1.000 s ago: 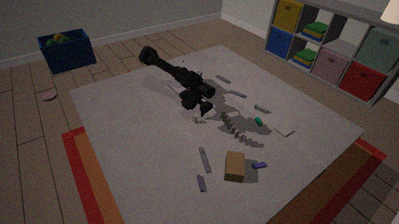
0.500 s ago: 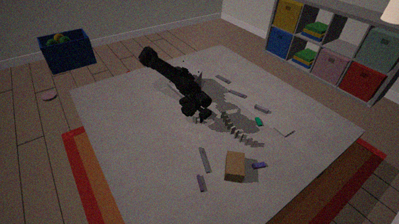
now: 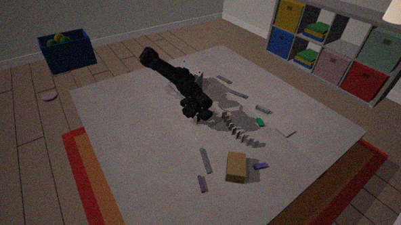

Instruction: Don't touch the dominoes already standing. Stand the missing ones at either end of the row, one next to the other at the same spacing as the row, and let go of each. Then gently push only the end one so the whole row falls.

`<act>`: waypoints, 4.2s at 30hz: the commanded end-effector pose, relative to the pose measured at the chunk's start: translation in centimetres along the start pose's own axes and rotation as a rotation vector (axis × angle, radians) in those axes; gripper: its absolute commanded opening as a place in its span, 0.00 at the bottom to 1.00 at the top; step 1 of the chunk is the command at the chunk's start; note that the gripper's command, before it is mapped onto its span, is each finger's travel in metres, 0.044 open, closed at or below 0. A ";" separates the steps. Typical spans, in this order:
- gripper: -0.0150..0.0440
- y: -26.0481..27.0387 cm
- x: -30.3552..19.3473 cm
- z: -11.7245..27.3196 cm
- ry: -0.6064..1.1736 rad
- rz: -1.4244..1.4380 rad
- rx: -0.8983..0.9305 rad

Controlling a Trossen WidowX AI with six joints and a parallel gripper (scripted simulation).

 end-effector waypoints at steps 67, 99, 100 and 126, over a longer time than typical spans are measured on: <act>0.44 5.0 -16.8 3.8 0.010 1.050 0.011; 1.00 4.4 -16.5 0.5 0.004 1.049 0.005; 1.00 4.4 -16.5 0.5 0.004 1.049 0.005; 0.56 2.8 -17.5 10.6 0.008 1.834 0.011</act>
Point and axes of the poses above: the point midway between the two fingers, 35 mm back from their tips, its own z axis back along the fingers, its own y axis across the jaws, x = y × z, the point moved 1 cm from there along z, back along the fingers, and after that the axes turned 7 degrees about -z, right-handed, at the moved point
